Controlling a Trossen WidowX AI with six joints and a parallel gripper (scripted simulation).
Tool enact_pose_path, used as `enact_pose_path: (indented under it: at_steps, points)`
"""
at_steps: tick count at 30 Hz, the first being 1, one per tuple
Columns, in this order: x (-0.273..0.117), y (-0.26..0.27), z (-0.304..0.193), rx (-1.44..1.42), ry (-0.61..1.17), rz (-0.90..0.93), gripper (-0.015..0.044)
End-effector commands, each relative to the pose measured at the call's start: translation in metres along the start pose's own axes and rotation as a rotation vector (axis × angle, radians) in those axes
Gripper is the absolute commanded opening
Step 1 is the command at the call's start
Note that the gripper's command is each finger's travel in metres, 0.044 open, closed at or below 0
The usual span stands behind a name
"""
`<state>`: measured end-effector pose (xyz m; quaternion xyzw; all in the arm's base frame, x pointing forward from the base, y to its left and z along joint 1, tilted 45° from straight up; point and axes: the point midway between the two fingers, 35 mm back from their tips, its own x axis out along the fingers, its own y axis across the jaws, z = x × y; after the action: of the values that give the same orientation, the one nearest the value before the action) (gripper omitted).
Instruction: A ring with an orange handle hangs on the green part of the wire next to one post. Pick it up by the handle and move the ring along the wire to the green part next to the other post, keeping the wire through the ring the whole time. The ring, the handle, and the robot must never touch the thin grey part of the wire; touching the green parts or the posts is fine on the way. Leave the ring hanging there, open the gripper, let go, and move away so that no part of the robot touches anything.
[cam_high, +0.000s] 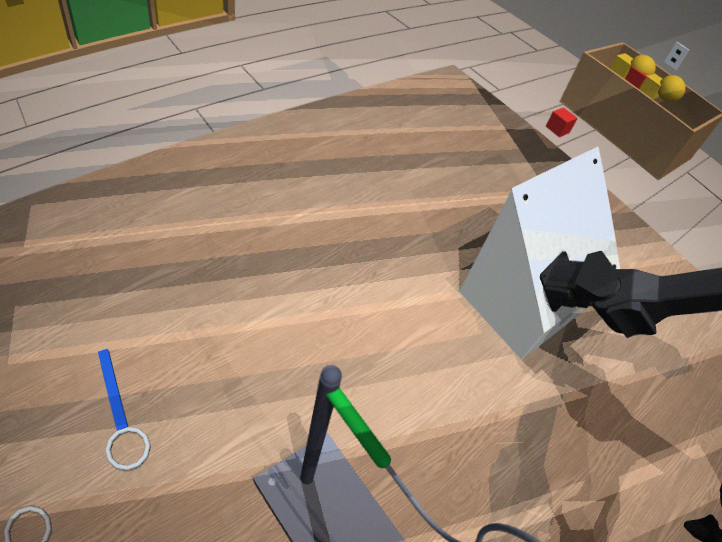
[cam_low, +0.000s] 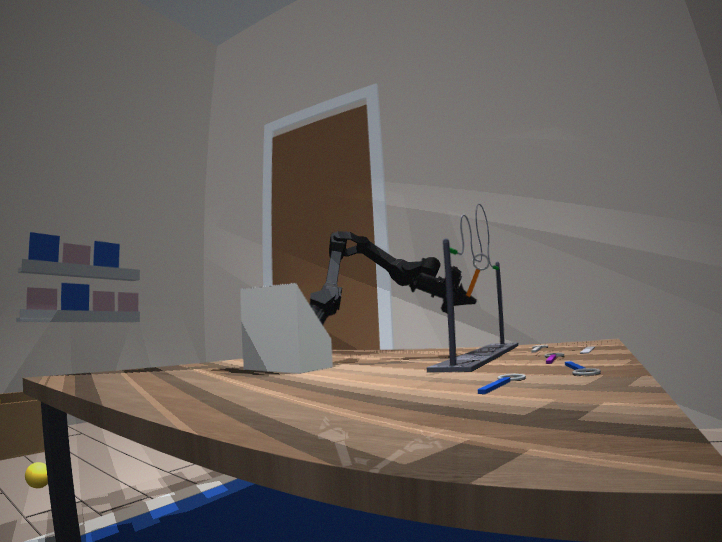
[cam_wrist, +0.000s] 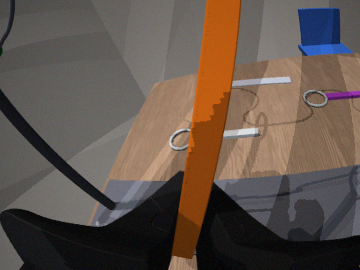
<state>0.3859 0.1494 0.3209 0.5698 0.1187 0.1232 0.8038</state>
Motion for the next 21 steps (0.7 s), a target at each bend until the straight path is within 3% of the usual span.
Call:
enact_pose_path:
  at_steps: [1, 21]
  points:
    - [-0.004, -0.009, 0.002, -0.066, 0.006, -0.028, -0.0150]
    - [-0.016, -0.060, 0.013, -0.305, 0.035, -0.169, -0.0150]
